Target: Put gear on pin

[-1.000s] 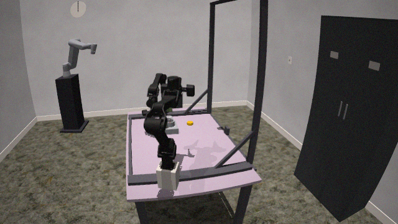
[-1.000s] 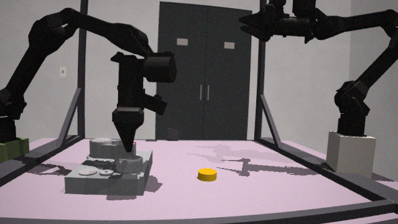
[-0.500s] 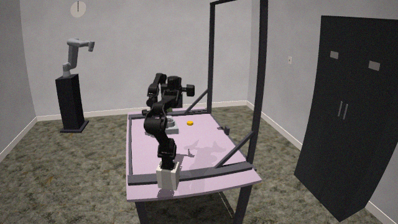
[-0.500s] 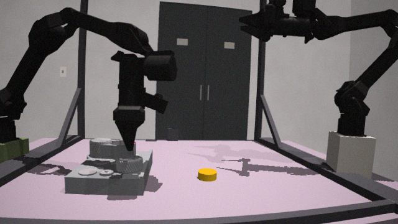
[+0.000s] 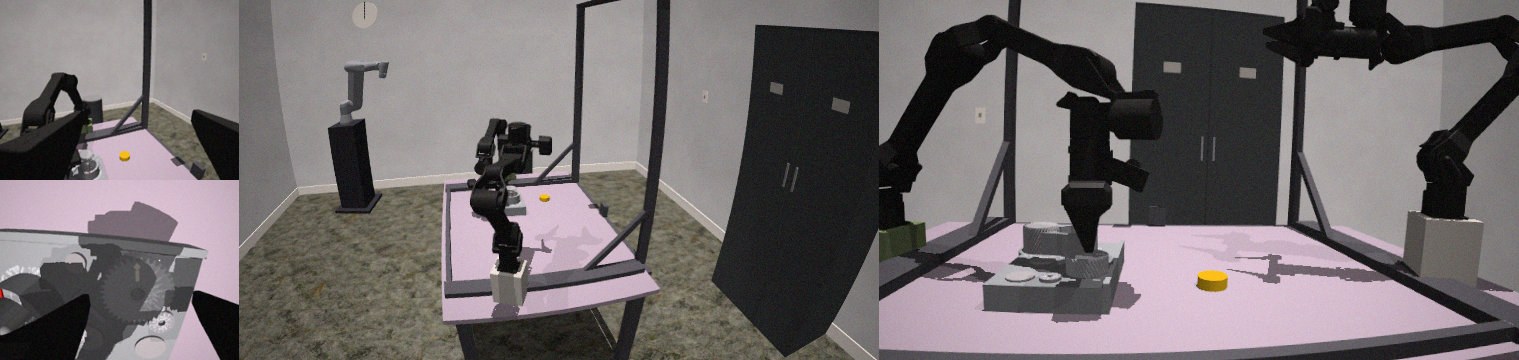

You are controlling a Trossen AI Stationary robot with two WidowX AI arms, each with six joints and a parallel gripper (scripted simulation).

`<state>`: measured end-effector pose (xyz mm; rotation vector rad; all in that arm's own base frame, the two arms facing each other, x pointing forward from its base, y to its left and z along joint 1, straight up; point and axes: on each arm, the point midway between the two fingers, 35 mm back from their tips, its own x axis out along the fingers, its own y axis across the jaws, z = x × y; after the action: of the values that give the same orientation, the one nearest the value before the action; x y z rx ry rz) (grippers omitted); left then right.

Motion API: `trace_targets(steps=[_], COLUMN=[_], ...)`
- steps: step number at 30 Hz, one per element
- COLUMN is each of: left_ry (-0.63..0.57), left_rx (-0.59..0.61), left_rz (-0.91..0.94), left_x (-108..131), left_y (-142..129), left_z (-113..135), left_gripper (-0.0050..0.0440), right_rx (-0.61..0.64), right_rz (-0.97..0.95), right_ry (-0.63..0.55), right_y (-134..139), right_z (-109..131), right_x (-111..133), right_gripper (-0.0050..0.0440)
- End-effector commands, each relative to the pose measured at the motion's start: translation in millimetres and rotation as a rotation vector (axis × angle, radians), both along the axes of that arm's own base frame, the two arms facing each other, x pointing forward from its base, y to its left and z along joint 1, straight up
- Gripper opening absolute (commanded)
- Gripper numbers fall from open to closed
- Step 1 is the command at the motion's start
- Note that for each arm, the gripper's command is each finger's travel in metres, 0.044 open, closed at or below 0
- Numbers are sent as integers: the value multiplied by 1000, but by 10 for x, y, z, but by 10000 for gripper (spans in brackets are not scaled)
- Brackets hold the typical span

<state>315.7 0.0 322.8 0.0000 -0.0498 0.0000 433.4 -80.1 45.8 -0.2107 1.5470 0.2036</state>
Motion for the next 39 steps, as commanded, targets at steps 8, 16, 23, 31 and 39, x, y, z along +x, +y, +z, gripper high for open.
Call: trace_targets(steps=[8, 16, 23, 31, 39], left_ry=[-25, -25, -25, -25, -25], left_rx=[0, 0, 0, 0, 0], left_rz=[0, 0, 0, 0, 0], left_x=[-19, -19, -19, -19, -19], left_y=[0, 0, 0, 0, 0], left_z=[99, 99, 99, 99, 99], left_gripper=[400, 400, 400, 400, 400], right_rx=[-3, -3, -3, -3, -3], right_rz=[1, 1, 1, 1, 1], right_ry=[-9, -8, -7, -7, -7], right_y=[1, 0, -1, -1, -1], right_z=[-128, -229, -260, -262, -246], right_x=[-4, -5, 0, -2, -3], right_gripper=[375, 375, 375, 0, 0])
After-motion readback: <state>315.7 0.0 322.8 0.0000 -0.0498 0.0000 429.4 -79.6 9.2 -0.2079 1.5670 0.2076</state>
